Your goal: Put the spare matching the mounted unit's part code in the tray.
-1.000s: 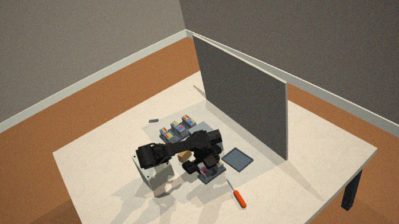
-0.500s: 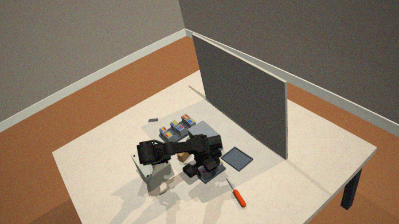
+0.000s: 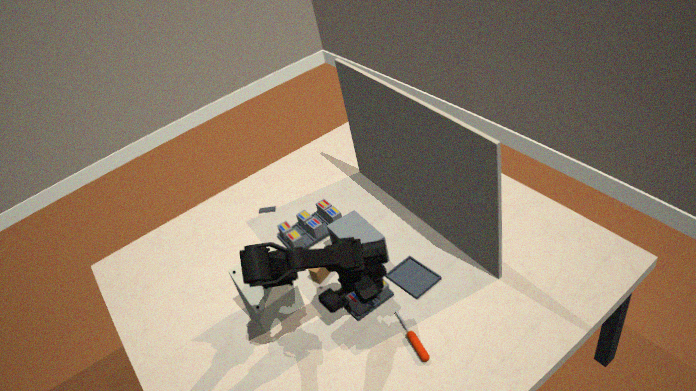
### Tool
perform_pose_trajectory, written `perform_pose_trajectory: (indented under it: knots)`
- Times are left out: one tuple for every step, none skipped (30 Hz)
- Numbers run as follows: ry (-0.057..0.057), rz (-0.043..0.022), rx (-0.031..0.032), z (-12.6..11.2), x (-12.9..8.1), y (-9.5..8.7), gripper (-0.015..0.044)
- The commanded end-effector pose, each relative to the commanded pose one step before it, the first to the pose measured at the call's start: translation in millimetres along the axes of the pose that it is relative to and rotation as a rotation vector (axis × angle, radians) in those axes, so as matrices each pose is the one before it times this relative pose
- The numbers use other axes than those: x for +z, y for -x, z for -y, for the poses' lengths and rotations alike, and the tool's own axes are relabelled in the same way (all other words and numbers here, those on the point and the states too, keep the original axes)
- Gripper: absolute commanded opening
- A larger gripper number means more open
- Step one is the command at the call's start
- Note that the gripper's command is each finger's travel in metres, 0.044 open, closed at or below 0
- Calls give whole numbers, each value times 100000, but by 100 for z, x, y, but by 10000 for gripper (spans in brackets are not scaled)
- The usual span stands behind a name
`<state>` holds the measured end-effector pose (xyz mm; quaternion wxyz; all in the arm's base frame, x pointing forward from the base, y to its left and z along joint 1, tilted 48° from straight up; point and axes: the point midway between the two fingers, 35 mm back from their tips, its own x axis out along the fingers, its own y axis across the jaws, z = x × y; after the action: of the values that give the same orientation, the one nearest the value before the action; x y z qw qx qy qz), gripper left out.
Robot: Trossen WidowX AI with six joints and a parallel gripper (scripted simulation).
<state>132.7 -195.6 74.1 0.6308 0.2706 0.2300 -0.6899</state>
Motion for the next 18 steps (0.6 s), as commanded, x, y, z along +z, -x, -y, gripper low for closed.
perform_pose_trajectory:
  knots:
    - [-47,13,38,-14,12,8,221]
    - [0,0,0,0,0,0,195]
    - [0,0,0,0,0,0,169]
    - [0,0,0,0,0,0,162]
    - [0,0,0,0,0,0,155]
    - [0,0,0,0,0,0,149]
    - [0,0,0,0,0,0,142]
    - [0,0,0,0,0,0,135]
    - [0,0,0,0,0,0,129]
    - [0,0,0,0,0,0,122]
    - [0,0,0,0,0,0,115]
    - [0,0,0,0,0,0,89]
    - [0,0,0,0,0,0,63]
    - [0,0,0,0,0,0,37]
    - [0,0,0,0,0,0,10]
    - [0,0,0,0,0,0,0]
    - [0,0,0,0,0,0,0]
    - [0,0,0,0,0,0,0]
